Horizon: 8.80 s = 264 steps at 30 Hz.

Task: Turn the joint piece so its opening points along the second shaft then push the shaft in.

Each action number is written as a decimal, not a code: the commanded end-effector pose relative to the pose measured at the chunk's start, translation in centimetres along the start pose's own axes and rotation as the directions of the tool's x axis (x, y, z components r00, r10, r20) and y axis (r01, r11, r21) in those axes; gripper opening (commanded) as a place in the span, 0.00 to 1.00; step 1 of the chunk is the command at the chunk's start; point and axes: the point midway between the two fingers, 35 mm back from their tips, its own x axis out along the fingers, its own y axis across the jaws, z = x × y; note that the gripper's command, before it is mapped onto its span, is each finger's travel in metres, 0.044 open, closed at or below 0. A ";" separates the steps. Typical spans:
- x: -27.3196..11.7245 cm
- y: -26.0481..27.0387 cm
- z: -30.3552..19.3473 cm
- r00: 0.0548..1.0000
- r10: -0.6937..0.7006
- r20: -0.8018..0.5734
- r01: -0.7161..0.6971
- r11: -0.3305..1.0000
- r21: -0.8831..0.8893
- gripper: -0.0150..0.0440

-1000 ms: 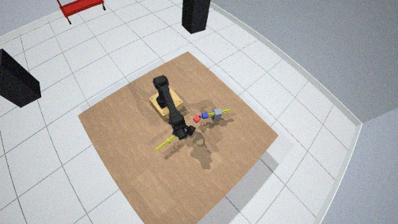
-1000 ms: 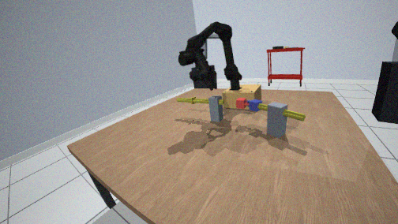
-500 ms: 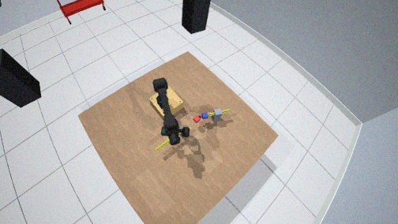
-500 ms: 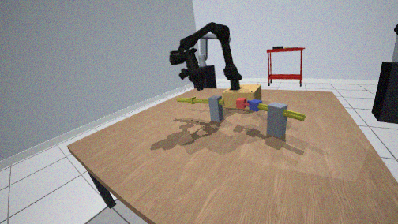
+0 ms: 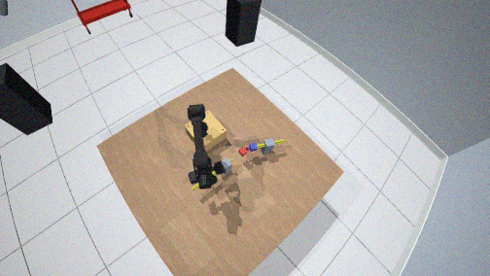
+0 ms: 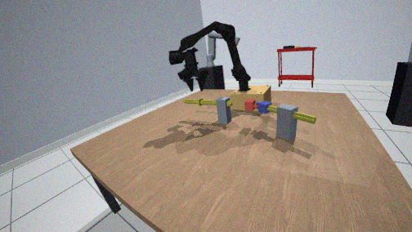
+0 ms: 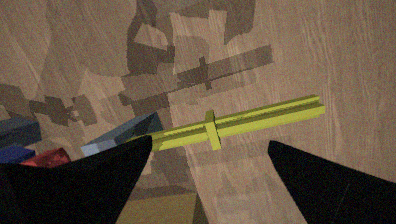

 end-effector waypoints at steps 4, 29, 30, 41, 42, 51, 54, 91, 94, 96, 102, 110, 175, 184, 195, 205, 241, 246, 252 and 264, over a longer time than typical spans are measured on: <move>-0.5 -3.2 0.3 0.997 -0.076 -0.005 0.073 0.977 -0.202 1.00; 1.7 -5.3 0.5 0.995 -0.097 0.031 0.087 0.971 0.223 1.00; 1.9 -5.4 0.5 0.995 -0.096 0.034 0.084 0.963 0.257 1.00; 3.6 -5.7 0.4 0.994 -0.085 0.063 0.031 0.803 0.596 1.00; 3.8 -5.7 0.4 0.994 -0.084 0.066 0.025 0.782 0.623 1.00; 5.2 -6.0 0.2 0.993 -0.075 0.090 -0.032 0.558 0.829 1.00; 5.6 -6.0 0.1 0.993 -0.073 0.098 -0.052 0.470 0.881 1.00; 9.3 -6.2 0.3 0.992 -0.069 0.109 -0.081 0.329 0.941 0.73; 9.3 -6.2 0.3 0.992 -0.069 0.109 -0.081 0.329 0.941 0.60; 9.3 -6.2 0.3 0.992 -0.069 0.109 -0.081 0.329 0.941 0.51; 9.3 -6.2 0.3 0.992 -0.069 0.109 -0.081 0.329 0.941 0.43; 9.3 -6.2 0.3 0.992 -0.069 0.109 -0.081 0.329 0.941 0.42; 9.2 -6.3 0.3 0.991 -0.072 0.109 -0.080 0.332 0.940 0.37; 9.2 -6.3 0.3 0.991 -0.072 0.109 -0.080 0.332 0.940 0.37; 9.2 -6.3 0.3 0.991 -0.072 0.109 -0.080 0.332 0.940 0.37; 9.3 -6.3 0.3 0.993 -0.076 0.093 -0.063 0.329 0.942 0.37; 9.5 -4.7 -0.2 0.995 -0.104 0.004 0.029 0.320 0.947 0.25; 9.5 -3.9 -0.5 0.995 -0.104 0.001 0.033 0.319 0.947 0.25; 9.6 -3.0 -0.8 0.995 -0.104 -0.001 0.034 0.319 0.947 0.25; 9.8 -1.3 -1.3 0.995 -0.103 -0.002 0.035 0.319 0.947 0.25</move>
